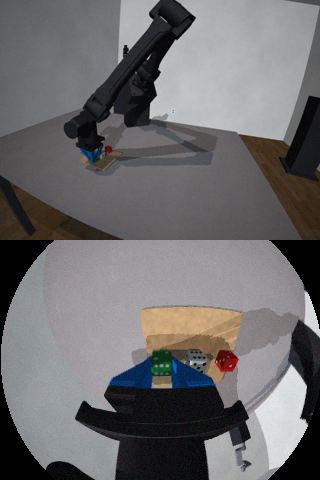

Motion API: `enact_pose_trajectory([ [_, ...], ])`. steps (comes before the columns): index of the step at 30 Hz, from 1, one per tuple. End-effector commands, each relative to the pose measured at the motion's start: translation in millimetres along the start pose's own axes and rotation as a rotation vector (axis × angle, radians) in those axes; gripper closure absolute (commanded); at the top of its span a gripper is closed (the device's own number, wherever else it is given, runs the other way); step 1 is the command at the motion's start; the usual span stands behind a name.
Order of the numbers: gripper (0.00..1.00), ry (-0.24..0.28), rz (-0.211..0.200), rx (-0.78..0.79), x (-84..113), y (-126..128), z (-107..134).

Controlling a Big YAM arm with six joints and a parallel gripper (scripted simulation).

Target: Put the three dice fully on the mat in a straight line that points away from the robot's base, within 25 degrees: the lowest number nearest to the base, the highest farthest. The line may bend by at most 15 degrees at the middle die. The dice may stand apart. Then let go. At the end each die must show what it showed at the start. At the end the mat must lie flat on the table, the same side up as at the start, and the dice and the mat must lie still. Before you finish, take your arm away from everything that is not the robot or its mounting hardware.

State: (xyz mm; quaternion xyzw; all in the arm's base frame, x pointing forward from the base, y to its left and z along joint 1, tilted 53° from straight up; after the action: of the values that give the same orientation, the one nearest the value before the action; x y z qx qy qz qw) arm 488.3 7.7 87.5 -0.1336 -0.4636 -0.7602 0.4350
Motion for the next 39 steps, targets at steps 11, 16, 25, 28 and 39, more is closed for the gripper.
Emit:
enact_pose_trajectory([
  [11, 0.8, -0.002, -0.004, -0.003, -2.6, -1.3, 1.4],
  [16, 0.8, -0.001, 0.002, -0.005, -6.5, -3.0, 0.8],
  [25, 0.8, -0.003, 0.001, -0.006, -6.0, -2.3, -0.8],
  [28, 0.8, -0.003, 0.001, -0.006, -6.0, -2.3, -0.8],
  [39, 0.8, -0.003, 0.001, -0.006, -6.0, -2.3, -0.8],
])
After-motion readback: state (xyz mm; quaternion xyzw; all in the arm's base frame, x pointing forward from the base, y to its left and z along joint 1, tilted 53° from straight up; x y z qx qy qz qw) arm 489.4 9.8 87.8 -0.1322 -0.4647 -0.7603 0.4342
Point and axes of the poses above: the point where the finger pads meet when closed, its own x axis back along the fingers, its own y axis across the jaws, z = x × y, the point moved 4 cm from there along x, back along the fingers, and after that the axes turned 6 degrees about x, right-handed, at the moved point
